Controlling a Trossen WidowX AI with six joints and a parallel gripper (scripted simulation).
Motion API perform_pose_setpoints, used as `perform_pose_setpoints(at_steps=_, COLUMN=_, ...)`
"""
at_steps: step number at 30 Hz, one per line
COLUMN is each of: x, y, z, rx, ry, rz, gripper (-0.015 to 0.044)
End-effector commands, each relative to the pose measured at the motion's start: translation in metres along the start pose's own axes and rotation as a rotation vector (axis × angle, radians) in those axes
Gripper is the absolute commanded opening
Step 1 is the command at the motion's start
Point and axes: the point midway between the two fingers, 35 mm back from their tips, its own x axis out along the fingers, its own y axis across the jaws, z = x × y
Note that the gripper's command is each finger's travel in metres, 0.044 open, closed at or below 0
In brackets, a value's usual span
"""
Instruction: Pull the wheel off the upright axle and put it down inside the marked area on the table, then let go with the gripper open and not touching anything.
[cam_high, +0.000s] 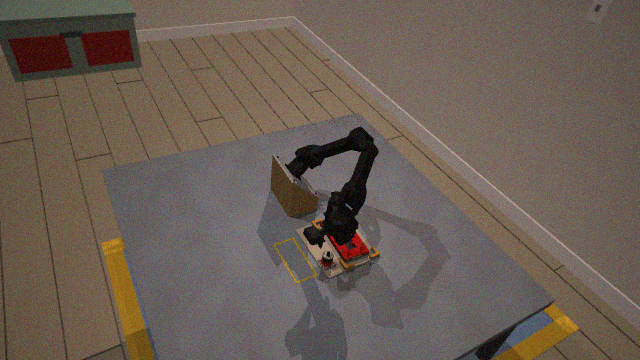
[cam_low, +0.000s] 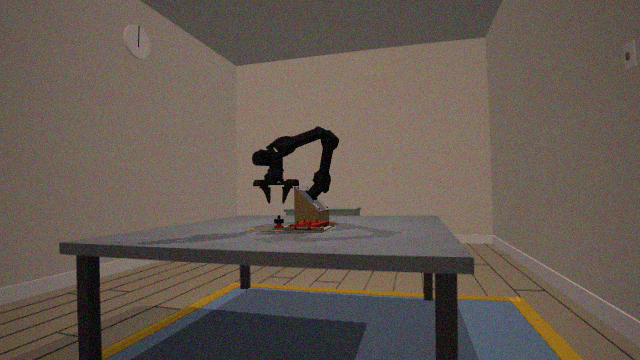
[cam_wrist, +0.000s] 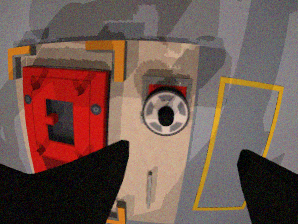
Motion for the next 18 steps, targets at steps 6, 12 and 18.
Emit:
perform_pose_setpoints(at_steps=6, x=0.001, y=0.011, z=0.002, rx=0.006, ry=-0.003, rz=0.014, gripper=0.0300)
perform_pose_setpoints(at_steps=12, x=0.026, y=0.011, z=0.004, rx=0.006, ry=-0.004, rz=0.013, gripper=0.0300)
perform_pose_setpoints(at_steps=18, x=0.075, y=0.013, z=0.001, rx=0.006, ry=-0.004, rz=0.017, gripper=0.0300)
